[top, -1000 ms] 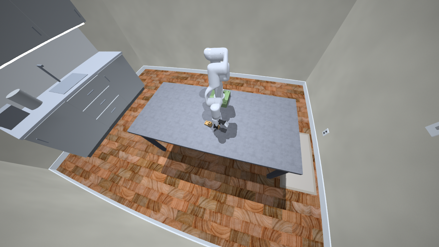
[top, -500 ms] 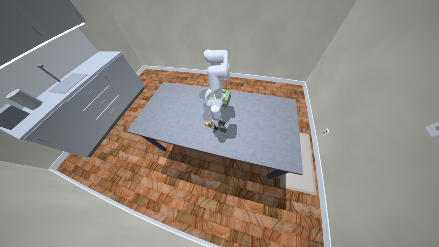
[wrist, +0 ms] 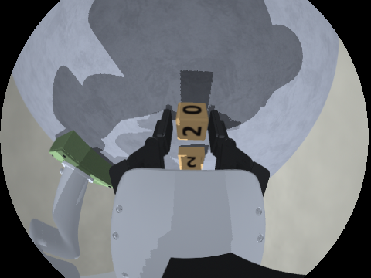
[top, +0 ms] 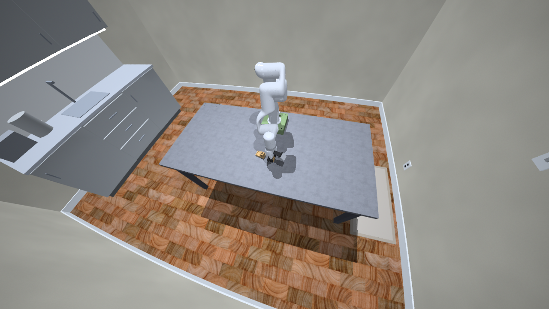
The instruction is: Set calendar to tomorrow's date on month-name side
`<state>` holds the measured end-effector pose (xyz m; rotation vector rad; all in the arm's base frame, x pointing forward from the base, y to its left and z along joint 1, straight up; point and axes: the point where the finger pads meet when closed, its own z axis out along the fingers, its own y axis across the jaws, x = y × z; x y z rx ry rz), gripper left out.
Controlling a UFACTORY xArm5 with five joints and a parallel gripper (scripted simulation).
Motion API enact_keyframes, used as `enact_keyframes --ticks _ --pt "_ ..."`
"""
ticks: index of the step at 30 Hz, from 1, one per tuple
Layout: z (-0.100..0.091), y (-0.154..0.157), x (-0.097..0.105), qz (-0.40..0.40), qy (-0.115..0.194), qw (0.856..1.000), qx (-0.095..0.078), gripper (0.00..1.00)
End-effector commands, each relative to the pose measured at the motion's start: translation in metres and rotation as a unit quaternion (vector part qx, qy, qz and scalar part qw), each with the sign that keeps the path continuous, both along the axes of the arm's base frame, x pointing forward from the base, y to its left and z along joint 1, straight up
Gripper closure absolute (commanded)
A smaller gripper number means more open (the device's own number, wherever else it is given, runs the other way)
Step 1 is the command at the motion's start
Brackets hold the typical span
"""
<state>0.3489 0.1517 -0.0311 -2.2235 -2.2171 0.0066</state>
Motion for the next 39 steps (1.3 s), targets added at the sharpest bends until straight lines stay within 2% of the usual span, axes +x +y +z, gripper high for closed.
enact_keyframes --ticks 1,21,22,39 --pt "0.0008 0.0005 0.0011 0.000 -0.001 1.000 0.001 0.51" --pt "0.0008 0.0005 0.0011 0.000 -0.001 1.000 0.001 0.51" --pt "0.0008 0.0005 0.0011 0.000 -0.001 1.000 0.001 0.71" --pt "0.0008 0.0005 0.0011 0.000 -0.001 1.000 0.001 0.71"
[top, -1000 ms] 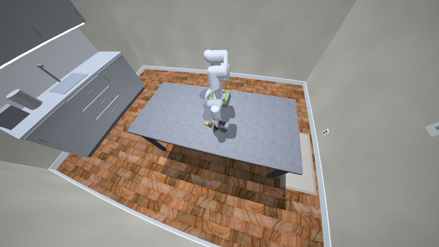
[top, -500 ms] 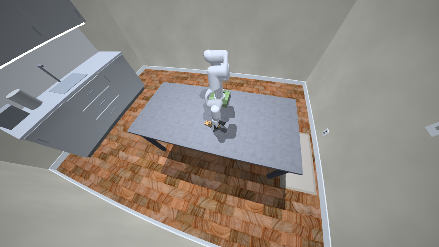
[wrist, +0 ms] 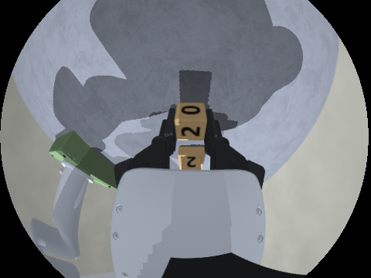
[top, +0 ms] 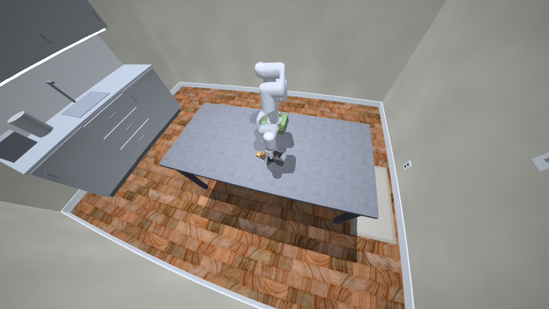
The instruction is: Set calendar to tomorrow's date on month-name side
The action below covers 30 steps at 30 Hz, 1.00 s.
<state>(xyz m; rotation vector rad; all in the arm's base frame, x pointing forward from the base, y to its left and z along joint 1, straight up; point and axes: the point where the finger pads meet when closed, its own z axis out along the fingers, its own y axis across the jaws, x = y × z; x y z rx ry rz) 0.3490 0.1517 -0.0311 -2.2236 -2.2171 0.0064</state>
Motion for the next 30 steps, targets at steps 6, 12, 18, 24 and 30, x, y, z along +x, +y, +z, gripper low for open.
enact_keyframes --ticks 6,12,18,24,30 --pt "0.001 0.000 0.001 0.000 -0.001 1.000 0.001 0.71" --pt "0.001 0.000 0.001 0.000 -0.001 1.000 0.001 0.71" --pt "0.001 0.000 0.001 0.000 -0.001 1.000 0.001 0.71" --pt "0.021 0.000 0.001 0.000 -0.001 1.000 0.001 0.71" --pt "0.065 0.001 0.001 0.000 -0.001 1.000 0.001 0.71"
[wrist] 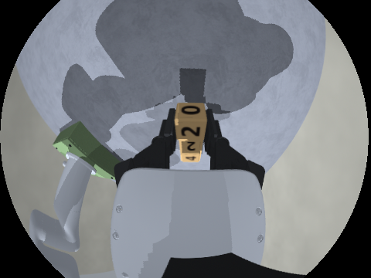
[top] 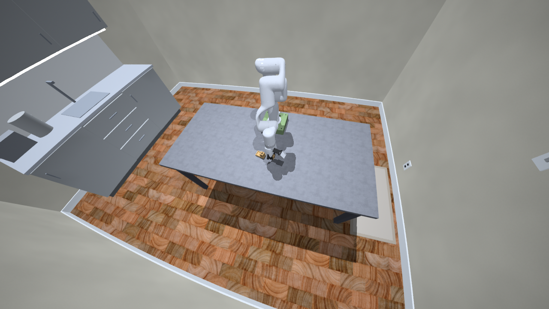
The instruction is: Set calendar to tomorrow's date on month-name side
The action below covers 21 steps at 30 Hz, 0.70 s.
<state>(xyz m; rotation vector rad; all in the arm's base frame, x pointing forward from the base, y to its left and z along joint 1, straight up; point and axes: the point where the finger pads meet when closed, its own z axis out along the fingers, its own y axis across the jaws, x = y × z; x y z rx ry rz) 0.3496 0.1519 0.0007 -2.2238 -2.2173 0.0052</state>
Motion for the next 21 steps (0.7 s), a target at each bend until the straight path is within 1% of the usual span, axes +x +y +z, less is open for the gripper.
enact_keyframes --ticks 1,2,6,9,21 --pt "0.033 0.000 0.001 0.000 -0.001 1.000 0.000 0.71" --pt "0.033 0.000 0.001 0.000 -0.001 1.000 0.000 0.71" --pt "0.058 0.000 0.001 0.000 -0.001 1.000 0.000 0.71" --pt "0.066 0.000 0.001 0.000 -0.001 1.000 0.000 0.71" --pt "0.068 -0.001 0.001 0.000 -0.001 1.000 0.000 0.71"
